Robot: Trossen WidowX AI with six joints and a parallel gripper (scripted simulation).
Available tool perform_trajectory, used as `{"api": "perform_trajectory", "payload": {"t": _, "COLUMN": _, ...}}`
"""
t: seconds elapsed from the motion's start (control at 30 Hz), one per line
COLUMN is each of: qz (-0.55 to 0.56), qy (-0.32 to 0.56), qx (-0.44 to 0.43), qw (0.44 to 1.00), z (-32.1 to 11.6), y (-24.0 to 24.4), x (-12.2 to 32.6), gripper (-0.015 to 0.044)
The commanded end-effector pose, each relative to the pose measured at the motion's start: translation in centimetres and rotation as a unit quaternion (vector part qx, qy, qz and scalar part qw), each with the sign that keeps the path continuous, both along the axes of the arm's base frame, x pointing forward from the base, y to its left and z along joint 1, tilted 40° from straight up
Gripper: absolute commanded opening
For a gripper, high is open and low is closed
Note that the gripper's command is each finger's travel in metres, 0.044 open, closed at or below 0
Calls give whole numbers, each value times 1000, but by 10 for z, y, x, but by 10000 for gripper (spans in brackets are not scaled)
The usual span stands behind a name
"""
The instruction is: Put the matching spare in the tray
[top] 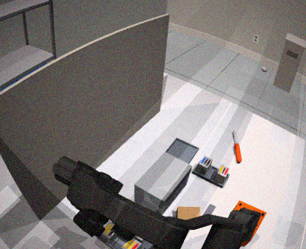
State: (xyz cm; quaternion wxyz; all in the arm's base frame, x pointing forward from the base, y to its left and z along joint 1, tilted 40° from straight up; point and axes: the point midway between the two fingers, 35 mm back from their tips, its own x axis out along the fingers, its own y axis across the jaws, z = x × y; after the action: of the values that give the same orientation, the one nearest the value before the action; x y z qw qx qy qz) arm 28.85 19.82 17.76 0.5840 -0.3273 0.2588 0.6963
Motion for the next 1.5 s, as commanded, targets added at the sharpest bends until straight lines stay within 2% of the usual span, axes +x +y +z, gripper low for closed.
{"api": "perform_trajectory", "payload": {"t": 0.0, "qz": -1, "qy": 3, "qx": -3, "qw": 1000, "z": -7, "y": 4, "x": -1, "gripper": 300}}
{"api": "perform_trajectory", "payload": {"t": 1.47, "qz": -1, "qy": 4, "qx": 0, "qw": 1000, "z": -54, "y": 44, "x": -10, "gripper": 300}}
